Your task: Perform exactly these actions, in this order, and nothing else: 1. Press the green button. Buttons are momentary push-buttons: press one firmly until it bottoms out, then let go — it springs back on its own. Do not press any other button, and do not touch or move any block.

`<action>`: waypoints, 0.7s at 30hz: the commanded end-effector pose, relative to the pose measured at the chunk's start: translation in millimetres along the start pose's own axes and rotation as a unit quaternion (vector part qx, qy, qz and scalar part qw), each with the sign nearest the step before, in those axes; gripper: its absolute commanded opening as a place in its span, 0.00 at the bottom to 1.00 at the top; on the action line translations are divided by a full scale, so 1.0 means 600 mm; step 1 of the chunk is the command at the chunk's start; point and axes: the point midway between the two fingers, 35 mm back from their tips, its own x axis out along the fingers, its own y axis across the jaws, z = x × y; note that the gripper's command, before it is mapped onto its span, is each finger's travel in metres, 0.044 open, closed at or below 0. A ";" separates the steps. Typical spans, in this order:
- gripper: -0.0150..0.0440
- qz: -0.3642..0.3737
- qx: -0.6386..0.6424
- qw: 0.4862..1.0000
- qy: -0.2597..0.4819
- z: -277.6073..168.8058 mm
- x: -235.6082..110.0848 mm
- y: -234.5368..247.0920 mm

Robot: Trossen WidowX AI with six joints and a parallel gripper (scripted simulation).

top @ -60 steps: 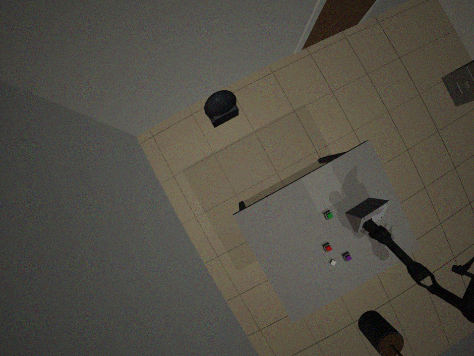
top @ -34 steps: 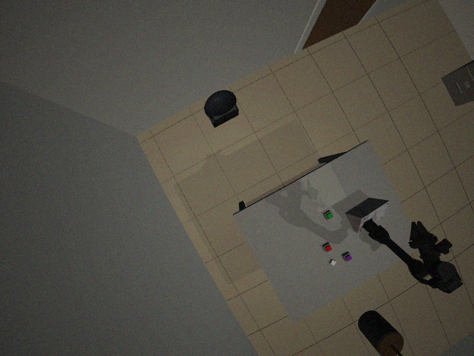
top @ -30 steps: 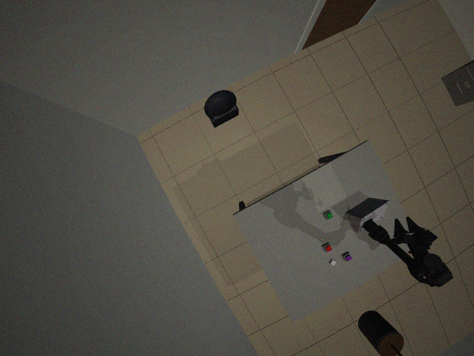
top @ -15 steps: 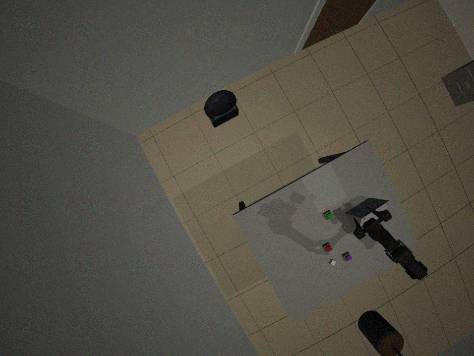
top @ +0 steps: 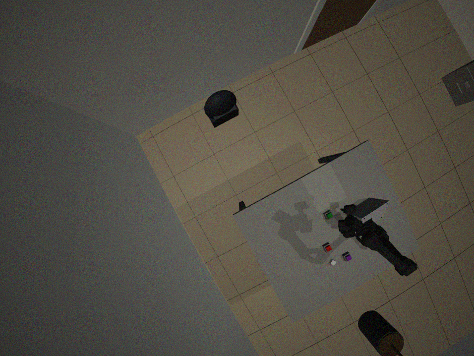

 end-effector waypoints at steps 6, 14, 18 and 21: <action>0.93 0.107 -0.185 0.977 0.007 -0.017 0.093 0.065; 0.89 0.107 -0.185 0.977 0.006 -0.017 0.097 0.066; 0.71 0.108 -0.185 0.977 0.006 -0.020 0.178 0.084; 0.58 0.108 -0.185 0.977 0.006 -0.022 0.194 0.088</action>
